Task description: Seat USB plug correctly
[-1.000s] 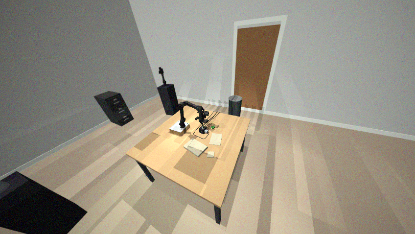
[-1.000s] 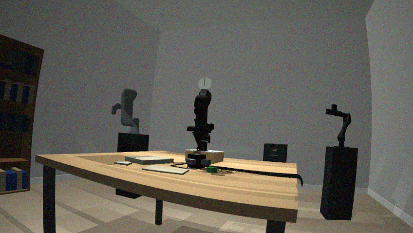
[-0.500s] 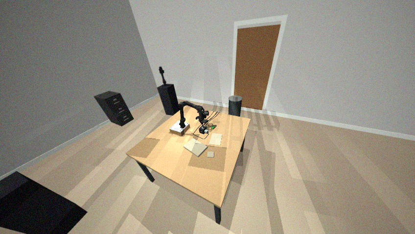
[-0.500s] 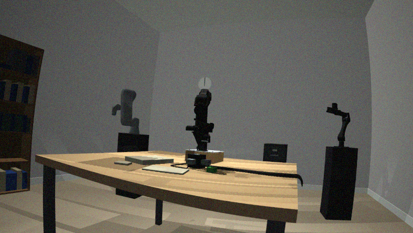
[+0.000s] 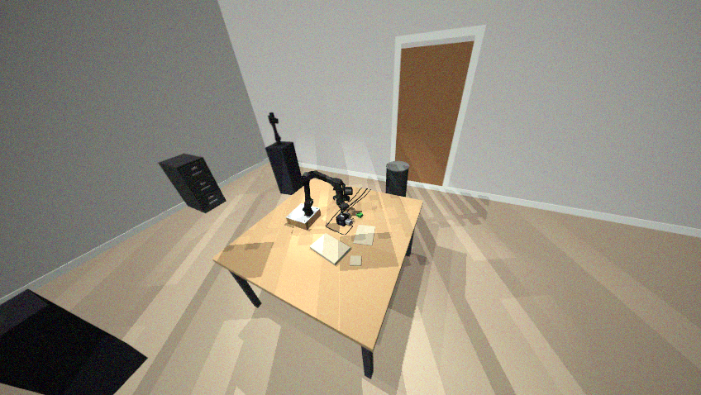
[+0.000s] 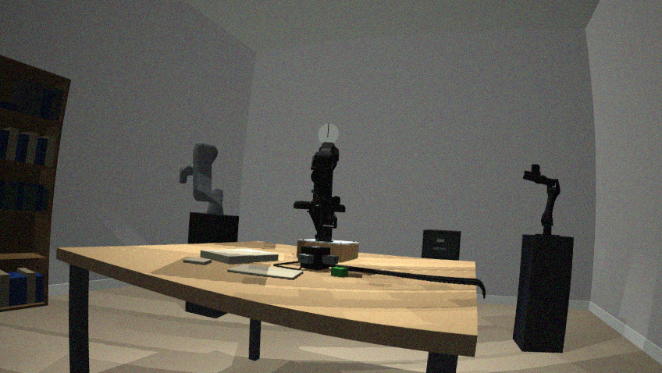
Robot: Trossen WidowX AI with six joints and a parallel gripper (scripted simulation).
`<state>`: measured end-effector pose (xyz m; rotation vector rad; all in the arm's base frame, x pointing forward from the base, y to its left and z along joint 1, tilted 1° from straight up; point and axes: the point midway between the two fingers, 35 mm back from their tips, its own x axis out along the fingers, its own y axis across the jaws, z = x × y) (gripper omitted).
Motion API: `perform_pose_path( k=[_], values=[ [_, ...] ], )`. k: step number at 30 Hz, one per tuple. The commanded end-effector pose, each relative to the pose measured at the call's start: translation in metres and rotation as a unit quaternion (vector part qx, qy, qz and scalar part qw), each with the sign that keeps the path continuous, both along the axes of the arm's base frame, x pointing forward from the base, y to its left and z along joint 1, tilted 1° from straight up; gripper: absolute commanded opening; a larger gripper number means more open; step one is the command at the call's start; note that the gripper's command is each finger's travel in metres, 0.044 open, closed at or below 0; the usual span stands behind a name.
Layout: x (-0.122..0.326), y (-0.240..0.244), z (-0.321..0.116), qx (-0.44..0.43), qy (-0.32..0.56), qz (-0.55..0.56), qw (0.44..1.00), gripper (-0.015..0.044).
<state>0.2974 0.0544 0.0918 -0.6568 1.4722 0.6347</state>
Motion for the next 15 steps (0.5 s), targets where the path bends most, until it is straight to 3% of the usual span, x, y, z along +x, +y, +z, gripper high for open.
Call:
perform_pose_path(
  k=[1, 15],
  values=[
    [0.0001, 0.0, -0.0003, 0.0, -0.001, -0.047, 0.999, 0.0],
    [0.0001, 0.0, -0.0003, 0.001, -0.003, -0.228, 0.974, 0.0]
  ],
)
